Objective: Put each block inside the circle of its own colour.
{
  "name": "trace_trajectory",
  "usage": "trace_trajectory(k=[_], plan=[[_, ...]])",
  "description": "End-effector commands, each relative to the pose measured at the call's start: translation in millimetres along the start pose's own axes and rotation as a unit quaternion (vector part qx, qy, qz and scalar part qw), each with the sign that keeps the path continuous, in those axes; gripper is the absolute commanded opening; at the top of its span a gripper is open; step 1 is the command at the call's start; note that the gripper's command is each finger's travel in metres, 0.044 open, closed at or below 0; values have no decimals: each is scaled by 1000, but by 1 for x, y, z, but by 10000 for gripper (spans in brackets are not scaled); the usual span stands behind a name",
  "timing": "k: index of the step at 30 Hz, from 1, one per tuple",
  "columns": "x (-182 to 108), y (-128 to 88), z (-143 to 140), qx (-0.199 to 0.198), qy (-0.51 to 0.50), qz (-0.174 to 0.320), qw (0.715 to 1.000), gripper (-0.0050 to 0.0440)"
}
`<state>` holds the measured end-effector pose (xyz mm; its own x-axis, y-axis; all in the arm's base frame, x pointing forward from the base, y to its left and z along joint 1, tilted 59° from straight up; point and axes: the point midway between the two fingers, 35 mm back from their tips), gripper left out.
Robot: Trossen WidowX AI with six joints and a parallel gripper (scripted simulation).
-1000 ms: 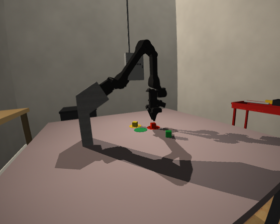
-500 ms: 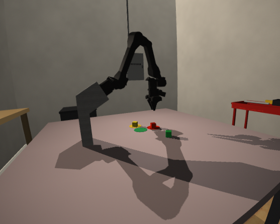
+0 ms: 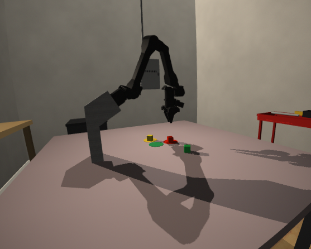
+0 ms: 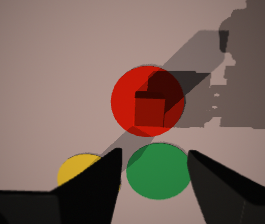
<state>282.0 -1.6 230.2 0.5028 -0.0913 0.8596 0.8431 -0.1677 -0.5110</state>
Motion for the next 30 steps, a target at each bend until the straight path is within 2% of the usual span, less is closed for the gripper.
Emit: trace_trajectory(k=[1,15,18,19,24,26,30], plan=[[5,-5,-1,0,3,-10,1000,195],[5,-5,-1,0,3,-10,1000,195],[7,-6,-2,-1,0,-12,1000,265],[6,-3,-3,0,-9,-7,1000,265],[7,10,-33,-1,-118,15,993,265],[7,10,-33,-1,-118,15,993,265],[8,17,-63,3,-200,27,979,265]])
Point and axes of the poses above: the point midway between the two fingers, 35 mm back from their tips, its own y axis out along the fingers, its own z axis across the jaws, x = y × z, and after that the axes turned 11 degrees about -y, right-handed
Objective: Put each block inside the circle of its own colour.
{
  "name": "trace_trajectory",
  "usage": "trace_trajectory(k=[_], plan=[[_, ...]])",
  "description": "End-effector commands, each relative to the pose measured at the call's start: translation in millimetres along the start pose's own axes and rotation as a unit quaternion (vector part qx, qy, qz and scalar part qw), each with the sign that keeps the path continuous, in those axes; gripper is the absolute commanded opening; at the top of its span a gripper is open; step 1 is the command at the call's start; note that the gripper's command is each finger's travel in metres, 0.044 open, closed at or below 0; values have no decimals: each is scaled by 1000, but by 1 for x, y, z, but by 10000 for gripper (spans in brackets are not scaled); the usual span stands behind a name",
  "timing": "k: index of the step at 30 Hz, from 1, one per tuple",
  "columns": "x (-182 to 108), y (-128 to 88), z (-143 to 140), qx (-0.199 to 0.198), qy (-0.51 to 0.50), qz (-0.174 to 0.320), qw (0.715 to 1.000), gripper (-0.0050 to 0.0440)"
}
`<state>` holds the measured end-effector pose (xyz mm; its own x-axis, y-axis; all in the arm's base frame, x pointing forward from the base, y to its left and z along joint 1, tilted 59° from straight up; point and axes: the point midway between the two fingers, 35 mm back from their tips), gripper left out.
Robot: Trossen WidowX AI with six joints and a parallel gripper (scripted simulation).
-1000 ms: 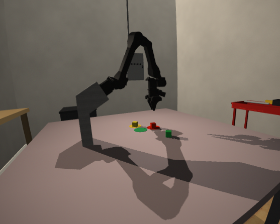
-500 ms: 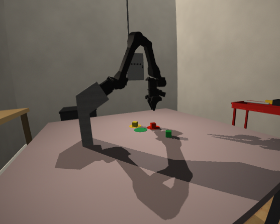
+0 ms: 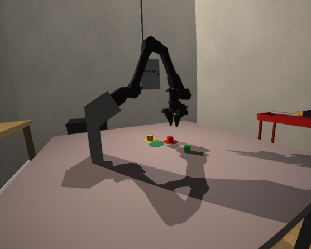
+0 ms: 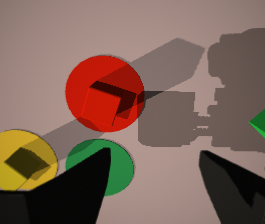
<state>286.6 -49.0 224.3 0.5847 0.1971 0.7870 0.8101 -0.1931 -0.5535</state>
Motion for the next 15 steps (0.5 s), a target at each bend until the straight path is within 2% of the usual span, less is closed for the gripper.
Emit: trace_trajectory(k=[1,11,13,15], plan=[[-1,3,-23,13,-67,-2,998,265],[-20,5,-78,15,-231,-7,973,265],[-20,5,-78,15,-231,-7,973,265],[-25,3,-92,12,-284,-11,959,265]])
Point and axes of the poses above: the point midway between the two fingers, 35 mm back from their tips, its own y axis out along the fingers, its own z axis across the jaws, x = y × z, and after that the axes turned 11 degrees about -y, right-handed
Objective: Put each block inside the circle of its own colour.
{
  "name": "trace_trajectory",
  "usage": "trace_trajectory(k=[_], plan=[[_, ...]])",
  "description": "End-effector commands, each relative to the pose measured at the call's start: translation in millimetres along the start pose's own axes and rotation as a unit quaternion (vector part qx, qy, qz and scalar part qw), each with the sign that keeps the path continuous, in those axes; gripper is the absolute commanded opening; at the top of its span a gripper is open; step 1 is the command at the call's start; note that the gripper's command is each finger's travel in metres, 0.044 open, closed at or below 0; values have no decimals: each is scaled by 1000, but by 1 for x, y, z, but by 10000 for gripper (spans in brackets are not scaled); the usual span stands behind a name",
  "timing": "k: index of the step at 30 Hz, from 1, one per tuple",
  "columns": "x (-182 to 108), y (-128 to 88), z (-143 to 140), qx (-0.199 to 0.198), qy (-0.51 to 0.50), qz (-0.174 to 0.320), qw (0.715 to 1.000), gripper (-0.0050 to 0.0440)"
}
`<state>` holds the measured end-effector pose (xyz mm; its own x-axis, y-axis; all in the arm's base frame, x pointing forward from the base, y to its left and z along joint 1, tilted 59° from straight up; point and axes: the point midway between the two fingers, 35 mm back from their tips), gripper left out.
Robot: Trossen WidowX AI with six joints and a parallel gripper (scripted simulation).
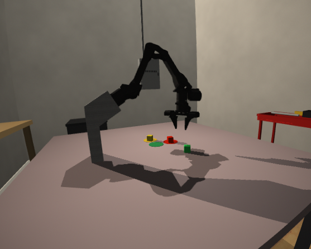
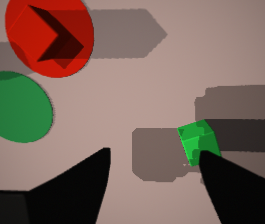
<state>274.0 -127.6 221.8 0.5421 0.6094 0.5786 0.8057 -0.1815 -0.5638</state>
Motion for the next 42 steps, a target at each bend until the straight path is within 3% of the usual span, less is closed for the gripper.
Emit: trace_trajectory(k=[1,9,16,23,32,36,42], plan=[[-15,-6,-21,-2,-66,-16,998,265],[-48,-20,-47,-26,-193,-26,981,265],[-50,-19,-49,-27,-199,-27,979,265],[-48,42,-46,-22,-193,-25,981,265],[-45,48,-51,-27,-196,-26,980,265],[-44,66,-52,-27,-196,-26,980,265],[-43,77,-52,-28,-196,-26,980,265]])
Point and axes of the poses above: the point midway between the two fingers, 35 mm back from their tips, its own y axis out along the fingers, its own z axis across the jaws, x = y × z, and after that the axes turned 11 degrees about -y, right-handed
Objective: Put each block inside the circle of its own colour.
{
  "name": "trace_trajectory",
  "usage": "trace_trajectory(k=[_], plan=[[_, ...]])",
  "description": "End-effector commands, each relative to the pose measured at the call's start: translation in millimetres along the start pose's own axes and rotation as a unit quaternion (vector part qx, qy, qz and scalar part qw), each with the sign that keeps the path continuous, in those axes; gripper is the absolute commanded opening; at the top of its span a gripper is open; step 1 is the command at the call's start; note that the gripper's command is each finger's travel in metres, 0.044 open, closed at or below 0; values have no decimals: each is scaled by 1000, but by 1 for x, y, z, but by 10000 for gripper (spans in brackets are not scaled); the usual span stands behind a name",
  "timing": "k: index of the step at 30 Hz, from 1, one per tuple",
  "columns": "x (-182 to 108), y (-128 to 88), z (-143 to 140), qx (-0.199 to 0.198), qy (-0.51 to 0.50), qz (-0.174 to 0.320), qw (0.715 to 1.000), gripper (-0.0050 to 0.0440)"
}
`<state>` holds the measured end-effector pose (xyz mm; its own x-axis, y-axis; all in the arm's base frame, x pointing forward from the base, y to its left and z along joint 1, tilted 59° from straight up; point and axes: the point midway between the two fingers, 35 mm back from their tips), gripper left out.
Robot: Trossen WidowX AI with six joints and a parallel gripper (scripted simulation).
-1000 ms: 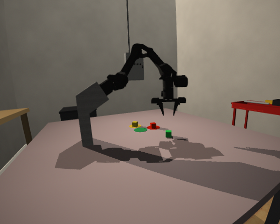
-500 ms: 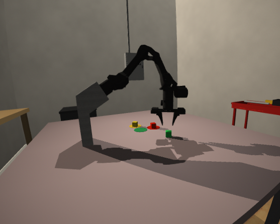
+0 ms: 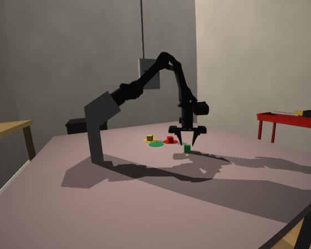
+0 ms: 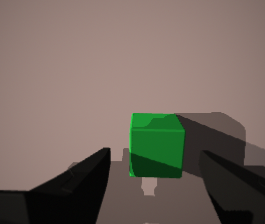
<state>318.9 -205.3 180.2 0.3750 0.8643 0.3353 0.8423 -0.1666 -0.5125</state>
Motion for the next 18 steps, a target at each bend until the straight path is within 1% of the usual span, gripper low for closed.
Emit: trace_trajectory(k=[1,12,14,18], plan=[[1,5,-6,-8,-3,1,1000,265],[2,17,-5,-8,-3,1,1000,265],[2,14,-6,-11,-5,0,1000,217],[2,14,-6,-11,-5,0,1000,190]])
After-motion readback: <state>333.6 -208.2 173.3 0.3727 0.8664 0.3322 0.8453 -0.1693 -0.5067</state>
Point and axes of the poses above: the point midway between the two fingers, 35 mm back from their tips, its own y axis out along the fingers, its own z axis across the jaws, x = y × z, and after that the axes turned 11 degrees about -y, right-handed
